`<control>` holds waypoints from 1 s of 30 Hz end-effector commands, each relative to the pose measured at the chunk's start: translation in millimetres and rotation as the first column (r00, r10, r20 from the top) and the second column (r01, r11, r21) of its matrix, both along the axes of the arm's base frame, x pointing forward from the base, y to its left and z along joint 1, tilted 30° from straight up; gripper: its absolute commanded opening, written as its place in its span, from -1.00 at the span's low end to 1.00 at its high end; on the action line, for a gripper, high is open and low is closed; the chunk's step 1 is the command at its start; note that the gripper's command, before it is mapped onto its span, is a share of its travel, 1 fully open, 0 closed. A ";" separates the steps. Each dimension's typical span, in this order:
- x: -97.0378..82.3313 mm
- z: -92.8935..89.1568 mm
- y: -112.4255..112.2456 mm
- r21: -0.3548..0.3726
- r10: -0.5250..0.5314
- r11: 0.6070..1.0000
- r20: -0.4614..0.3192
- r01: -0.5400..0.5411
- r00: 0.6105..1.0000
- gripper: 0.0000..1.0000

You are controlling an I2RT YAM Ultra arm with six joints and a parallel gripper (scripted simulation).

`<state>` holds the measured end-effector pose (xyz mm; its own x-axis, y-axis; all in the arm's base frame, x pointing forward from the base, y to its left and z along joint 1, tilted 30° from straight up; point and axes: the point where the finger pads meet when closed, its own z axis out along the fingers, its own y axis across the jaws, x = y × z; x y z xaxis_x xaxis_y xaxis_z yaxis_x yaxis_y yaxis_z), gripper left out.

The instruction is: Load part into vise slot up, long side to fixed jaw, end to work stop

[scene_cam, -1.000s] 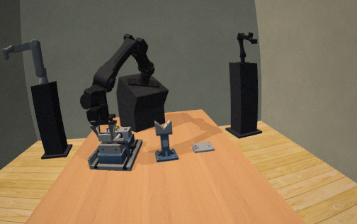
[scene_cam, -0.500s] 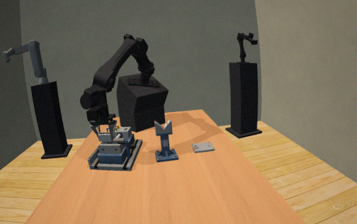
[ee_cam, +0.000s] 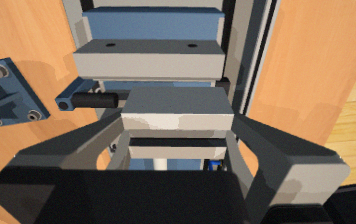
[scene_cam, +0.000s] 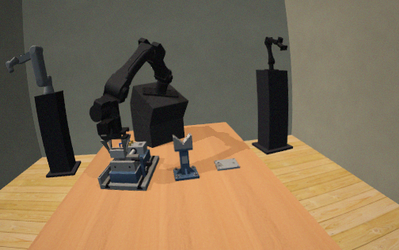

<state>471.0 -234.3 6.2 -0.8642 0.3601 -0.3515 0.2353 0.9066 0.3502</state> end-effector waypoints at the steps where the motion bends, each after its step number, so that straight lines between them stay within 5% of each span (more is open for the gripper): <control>1: 3.1 17.9 -11.5 -0.027 -0.021 0.999 0.037 0.022 0.999 -1.00; 30: 3.1 15.1 -8.9 -0.024 -0.026 0.999 0.037 0.027 0.999 -1.00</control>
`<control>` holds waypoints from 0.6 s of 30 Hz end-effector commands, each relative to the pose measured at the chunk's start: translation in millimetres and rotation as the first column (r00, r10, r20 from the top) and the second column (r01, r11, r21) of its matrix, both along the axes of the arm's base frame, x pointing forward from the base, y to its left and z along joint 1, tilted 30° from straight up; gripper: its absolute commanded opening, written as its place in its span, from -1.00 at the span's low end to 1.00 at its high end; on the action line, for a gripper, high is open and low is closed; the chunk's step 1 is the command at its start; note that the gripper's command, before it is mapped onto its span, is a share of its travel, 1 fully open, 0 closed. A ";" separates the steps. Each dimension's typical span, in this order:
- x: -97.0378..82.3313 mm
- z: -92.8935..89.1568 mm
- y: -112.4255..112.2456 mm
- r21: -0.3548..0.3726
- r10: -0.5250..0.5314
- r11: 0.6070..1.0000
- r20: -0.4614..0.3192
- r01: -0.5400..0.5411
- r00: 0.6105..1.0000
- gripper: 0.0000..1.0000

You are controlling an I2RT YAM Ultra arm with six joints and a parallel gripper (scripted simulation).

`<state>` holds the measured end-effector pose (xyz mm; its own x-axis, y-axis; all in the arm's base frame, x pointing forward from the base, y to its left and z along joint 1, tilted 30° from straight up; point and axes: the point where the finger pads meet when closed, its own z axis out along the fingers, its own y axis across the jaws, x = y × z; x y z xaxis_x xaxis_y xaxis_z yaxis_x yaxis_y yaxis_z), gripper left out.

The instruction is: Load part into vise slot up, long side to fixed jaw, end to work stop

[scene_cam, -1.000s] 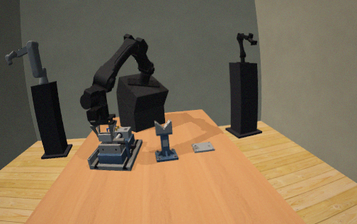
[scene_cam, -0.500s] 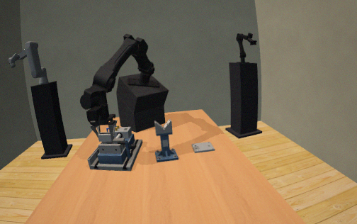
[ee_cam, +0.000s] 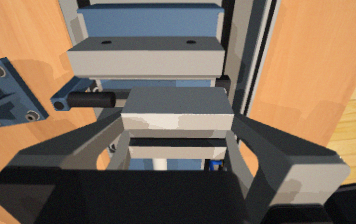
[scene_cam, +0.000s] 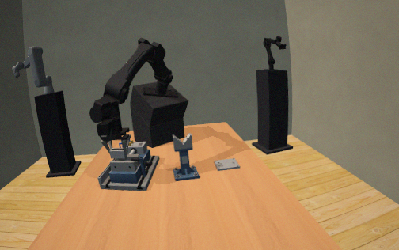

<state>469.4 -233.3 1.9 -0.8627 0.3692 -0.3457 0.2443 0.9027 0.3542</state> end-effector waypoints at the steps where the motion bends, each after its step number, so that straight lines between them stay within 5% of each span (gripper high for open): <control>1: 4.7 19.4 -10.0 -0.030 -0.017 0.999 0.042 0.019 0.999 -1.00; 18: 2.6 15.3 -8.0 -0.027 -0.017 0.999 0.036 0.018 0.999 -1.00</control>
<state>469.4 -231.8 -0.9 -0.8632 0.3680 -0.3456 0.2431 0.9030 0.3543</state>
